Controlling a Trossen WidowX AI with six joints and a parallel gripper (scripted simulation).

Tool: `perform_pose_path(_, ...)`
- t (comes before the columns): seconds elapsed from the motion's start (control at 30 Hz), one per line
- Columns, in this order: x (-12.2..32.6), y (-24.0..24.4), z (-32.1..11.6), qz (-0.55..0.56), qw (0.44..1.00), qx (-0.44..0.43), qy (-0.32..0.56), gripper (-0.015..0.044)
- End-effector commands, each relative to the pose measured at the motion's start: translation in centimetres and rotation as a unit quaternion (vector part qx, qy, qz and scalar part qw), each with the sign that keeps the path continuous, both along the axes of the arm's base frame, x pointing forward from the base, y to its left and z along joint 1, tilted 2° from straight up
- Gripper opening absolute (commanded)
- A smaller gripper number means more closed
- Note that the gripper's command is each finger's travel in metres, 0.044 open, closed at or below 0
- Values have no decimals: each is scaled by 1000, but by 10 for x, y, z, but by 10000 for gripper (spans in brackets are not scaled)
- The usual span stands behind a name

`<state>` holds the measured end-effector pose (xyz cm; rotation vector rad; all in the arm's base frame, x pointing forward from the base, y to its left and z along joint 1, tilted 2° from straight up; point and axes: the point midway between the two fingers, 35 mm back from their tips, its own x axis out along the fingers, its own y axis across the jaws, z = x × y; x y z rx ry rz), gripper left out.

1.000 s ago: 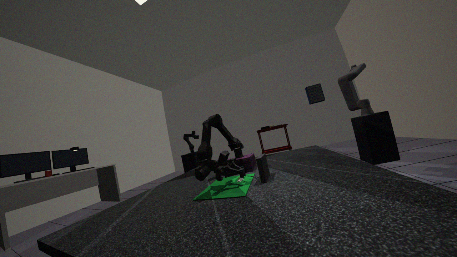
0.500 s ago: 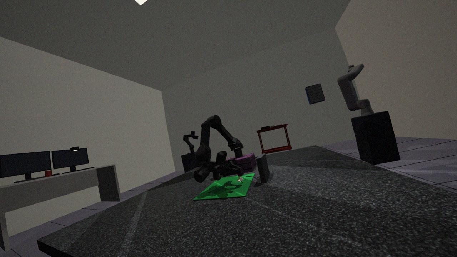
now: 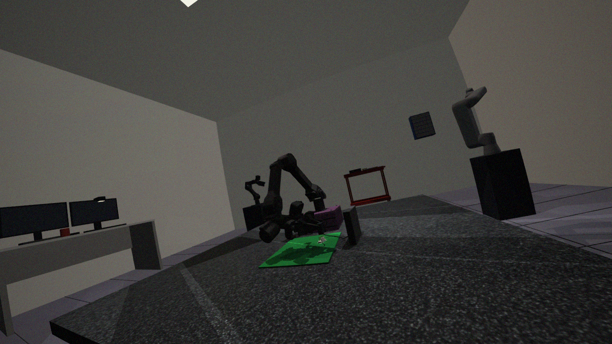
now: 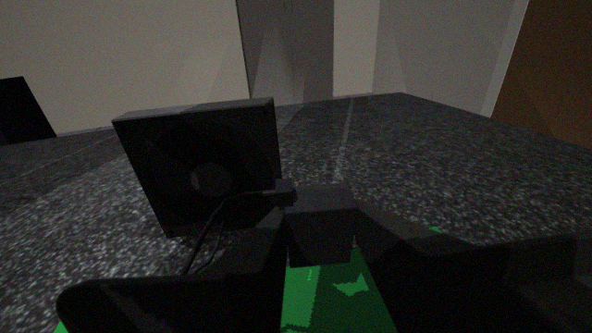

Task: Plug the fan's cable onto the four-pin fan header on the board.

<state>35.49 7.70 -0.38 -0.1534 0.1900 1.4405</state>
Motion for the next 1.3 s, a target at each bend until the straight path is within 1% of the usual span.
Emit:
perform_pose_path(0.0, 0, 0, 2, 0, 1000, 0, 0, 0)
perform_pose_path(1.27, 1, 0, -28, 0, 1000, 0, -1, 0)
